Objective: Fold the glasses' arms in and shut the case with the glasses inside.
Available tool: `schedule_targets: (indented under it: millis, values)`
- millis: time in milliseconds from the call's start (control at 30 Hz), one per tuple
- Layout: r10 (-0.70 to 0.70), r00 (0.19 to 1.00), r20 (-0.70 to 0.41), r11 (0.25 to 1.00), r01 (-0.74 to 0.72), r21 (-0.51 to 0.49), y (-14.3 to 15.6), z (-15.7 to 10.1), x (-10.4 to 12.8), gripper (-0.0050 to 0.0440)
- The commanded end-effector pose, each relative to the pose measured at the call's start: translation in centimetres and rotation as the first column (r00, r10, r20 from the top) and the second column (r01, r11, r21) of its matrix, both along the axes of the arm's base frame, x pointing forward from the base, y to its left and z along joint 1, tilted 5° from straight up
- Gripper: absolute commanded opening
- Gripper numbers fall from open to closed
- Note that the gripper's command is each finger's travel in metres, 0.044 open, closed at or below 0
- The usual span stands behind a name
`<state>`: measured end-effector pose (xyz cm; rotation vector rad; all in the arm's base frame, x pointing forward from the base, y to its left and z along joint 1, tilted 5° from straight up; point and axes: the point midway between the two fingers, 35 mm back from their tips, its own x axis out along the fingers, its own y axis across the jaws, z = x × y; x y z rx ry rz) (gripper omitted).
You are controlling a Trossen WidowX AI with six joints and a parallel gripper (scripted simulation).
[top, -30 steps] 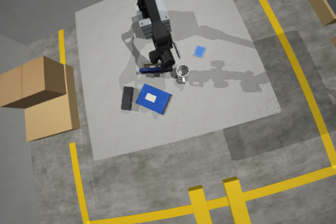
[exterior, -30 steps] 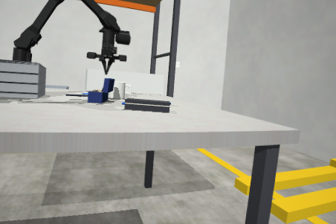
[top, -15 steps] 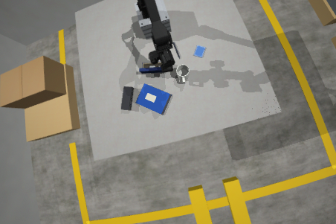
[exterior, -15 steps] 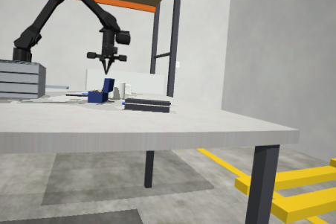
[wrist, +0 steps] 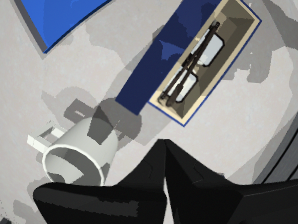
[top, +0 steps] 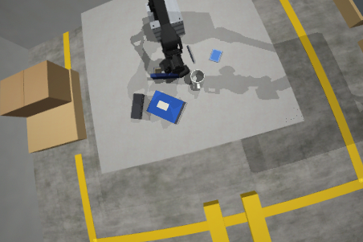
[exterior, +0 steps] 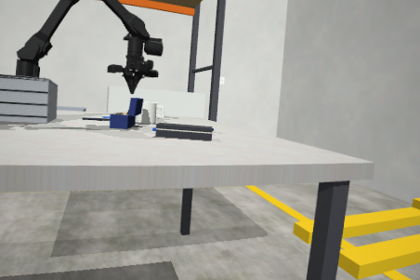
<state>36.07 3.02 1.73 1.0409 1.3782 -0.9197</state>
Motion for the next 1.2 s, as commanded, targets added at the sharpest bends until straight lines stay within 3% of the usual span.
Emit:
schedule_targets:
  millis: [0,367,467,933,1000,1167]
  values:
    - [0.099,0.995,0.011,0.995,-0.099,-0.001,-0.5,0.1,-0.2,0.0]
    - [0.46,0.887,0.039,0.888,-0.459,-0.016,-1.9,-0.2,-0.6,0.0]
    - [0.49,0.871,0.041,0.872,-0.489,-0.018,-2.0,-0.2,-0.7,0.0]
    - [0.837,0.543,0.065,0.546,-0.836,-0.052,-3.7,-0.5,-1.3,0.0]
    - [0.837,0.543,0.065,0.546,-0.836,-0.052,-3.7,-0.5,-1.3,0.0]
    - [0.918,0.39,0.068,0.395,-0.916,-0.066,-4.3,-0.6,-1.6,0.0]
